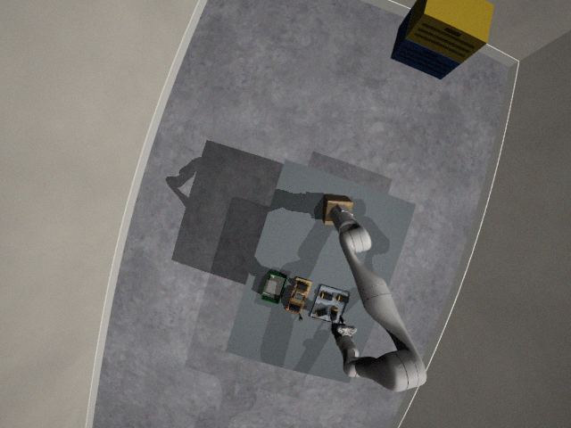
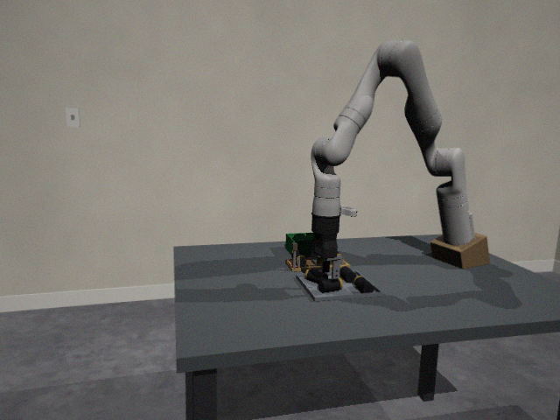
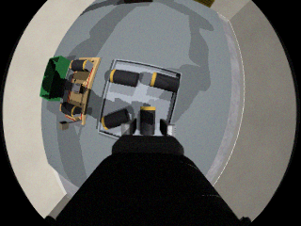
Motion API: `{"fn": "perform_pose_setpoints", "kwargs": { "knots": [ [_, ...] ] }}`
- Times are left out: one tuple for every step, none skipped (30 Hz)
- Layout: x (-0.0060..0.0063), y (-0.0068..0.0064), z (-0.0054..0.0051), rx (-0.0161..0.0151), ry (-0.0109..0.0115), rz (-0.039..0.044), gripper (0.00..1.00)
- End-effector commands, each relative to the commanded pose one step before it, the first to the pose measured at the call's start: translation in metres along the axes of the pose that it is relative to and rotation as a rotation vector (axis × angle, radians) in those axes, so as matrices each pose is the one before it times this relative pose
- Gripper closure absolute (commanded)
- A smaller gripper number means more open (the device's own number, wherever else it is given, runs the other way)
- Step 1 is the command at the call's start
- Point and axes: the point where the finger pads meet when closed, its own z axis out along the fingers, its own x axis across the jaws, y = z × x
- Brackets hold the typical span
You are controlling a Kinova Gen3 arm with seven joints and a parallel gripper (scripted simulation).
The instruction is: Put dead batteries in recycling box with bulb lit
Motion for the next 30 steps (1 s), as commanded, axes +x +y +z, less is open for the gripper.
{"fn": "perform_pose_setpoints", "kwargs": {
  "knots": [
    [-0.00134,-0.00175,0.00726,0.00577,-0.00279,0.00105,0.1],
    [0.0,0.0,0.0,0.0,0.0,0.0,0.1],
    [0.0,0.0,0.0046,0.0,0.0,0.0,0.1],
    [0.0,0.0,0.00464,0.0,0.0,0.0,0.1],
    [0.0,0.0,0.00431,0.0,0.0,0.0,0.1],
    [0.0,0.0,0.00363,0.0,0.0,0.0,0.1],
    [0.0,0.00001,0.00271,0.0,0.0,0.0,0.1],
    [0.0,0.0,0.00167,0.0,0.0,0.0,0.1],
    [0.0,0.0,0.00072,0.0,0.0,0.0,0.1],
    [0.0,0.0,0.00012,0.0,0.0,0.0,0.1],
    [0.0,0.0,0.0,0.0,0.0,0.0,0.1],
    [0.0,0.0,0.0,0.0,0.0,0.0,0.1],
    [0.0,0.0,0.00009,0.0,0.0,0.0,0.1],
    [0.0,0.0,0.00049,0.0,0.0,0.0,0.1],
    [0.0,0.0,0.00105,0.0,0.0,0.0,0.1],
    [0.0,0.0,0.00153,0.0,0.0,0.0,0.1],
    [0.0,-0.00001,0.00182,0.0,0.0,0.00001,0.1],
    [0.0,0.0,0.0,0.0,0.0,0.0,0.1],
    [0.0,0.0,0.0,0.0,0.0,0.0,0.1],
    [0.0,0.00001,0.00184,0.0,0.0,-0.00001,0.1],
    [0.0,0.0,0.00155,0.0,0.0,0.0,0.1],
    [0.0,0.0,0.00106,0.0,0.0,0.0,0.1],
    [0.0,0.0,0.0005,0.0,0.0,0.0,0.1],
    [0.0,0.0,0.00009,0.0,0.0,0.0,0.1],
    [0.0,0.0,0.0,0.0,0.0,0.0,0.1],
    [0.0,0.0,0.0,0.0,0.0,0.0,0.1],
    [0.0,0.0,0.0,0.0,0.0,0.0,0.1],
    [0.0,0.0,0.0,0.0,0.0,0.0,0.1],
    [0.0,0.0,0.0,0.0,0.0,0.0,0.1],
    [0.0,0.0,0.0,0.0,0.0,0.0,0.1]
  ]
}}
